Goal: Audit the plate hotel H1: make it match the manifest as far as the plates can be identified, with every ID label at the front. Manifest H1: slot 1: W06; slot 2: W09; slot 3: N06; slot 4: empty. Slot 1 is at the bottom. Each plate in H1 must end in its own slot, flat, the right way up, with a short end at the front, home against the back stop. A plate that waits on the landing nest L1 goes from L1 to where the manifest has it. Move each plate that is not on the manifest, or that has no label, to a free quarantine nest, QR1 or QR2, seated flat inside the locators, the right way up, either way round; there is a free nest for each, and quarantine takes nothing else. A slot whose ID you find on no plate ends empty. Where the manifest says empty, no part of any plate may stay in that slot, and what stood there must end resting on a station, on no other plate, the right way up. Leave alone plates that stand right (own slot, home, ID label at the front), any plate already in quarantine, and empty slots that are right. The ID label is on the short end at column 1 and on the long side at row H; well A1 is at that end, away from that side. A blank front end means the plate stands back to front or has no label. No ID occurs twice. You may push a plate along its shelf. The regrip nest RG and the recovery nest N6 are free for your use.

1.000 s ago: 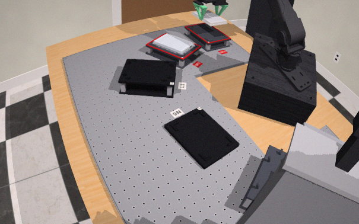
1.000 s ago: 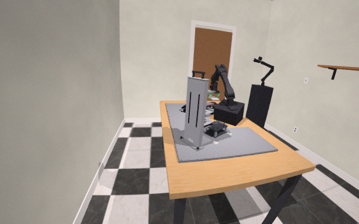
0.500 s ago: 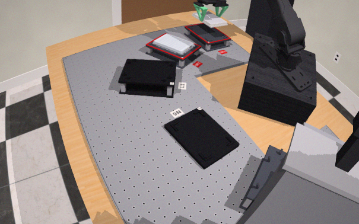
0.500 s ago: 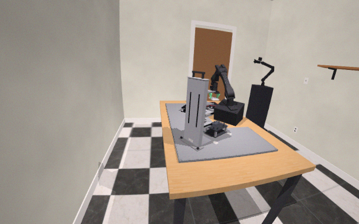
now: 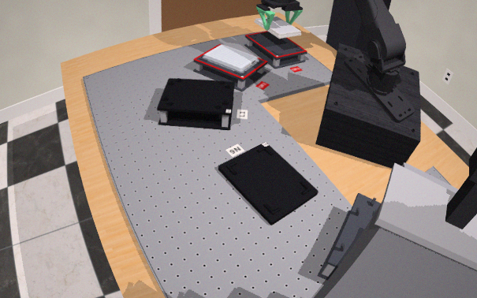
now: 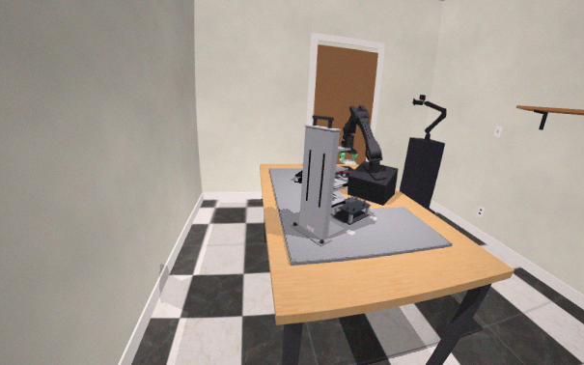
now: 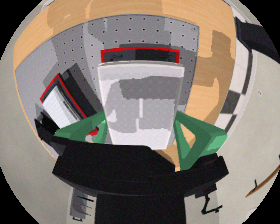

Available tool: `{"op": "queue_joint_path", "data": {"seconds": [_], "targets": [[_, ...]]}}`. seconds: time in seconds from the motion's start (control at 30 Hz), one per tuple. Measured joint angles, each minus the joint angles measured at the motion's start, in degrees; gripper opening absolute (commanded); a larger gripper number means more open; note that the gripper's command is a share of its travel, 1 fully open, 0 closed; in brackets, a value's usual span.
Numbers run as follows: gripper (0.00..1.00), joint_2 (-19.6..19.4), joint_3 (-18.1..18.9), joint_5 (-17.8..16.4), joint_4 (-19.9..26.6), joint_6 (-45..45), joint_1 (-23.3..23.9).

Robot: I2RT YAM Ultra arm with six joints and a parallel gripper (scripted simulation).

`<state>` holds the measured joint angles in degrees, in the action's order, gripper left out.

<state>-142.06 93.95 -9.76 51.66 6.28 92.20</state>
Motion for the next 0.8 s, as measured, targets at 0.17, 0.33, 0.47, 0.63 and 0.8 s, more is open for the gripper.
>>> {"op": "queue_joint_path", "data": {"seconds": [0.17, 0.33, 0.47, 0.63, 0.8], "targets": [[0.86, 0.02, -0.26, 0.0, -0.61, -0.04, -0.02], [0.86, -0.5, -1.11, -0.02, -0.98, -0.11, -0.15], [0.86, -0.57, -1.07, -0.02, -1.49, -0.2, -0.2], [0.86, -1.18, -1.09, -0.04, -1.99, -0.26, -0.31], [0.86, -1.18, -1.44, -0.04, -2.4, -0.33, -0.31]]}}
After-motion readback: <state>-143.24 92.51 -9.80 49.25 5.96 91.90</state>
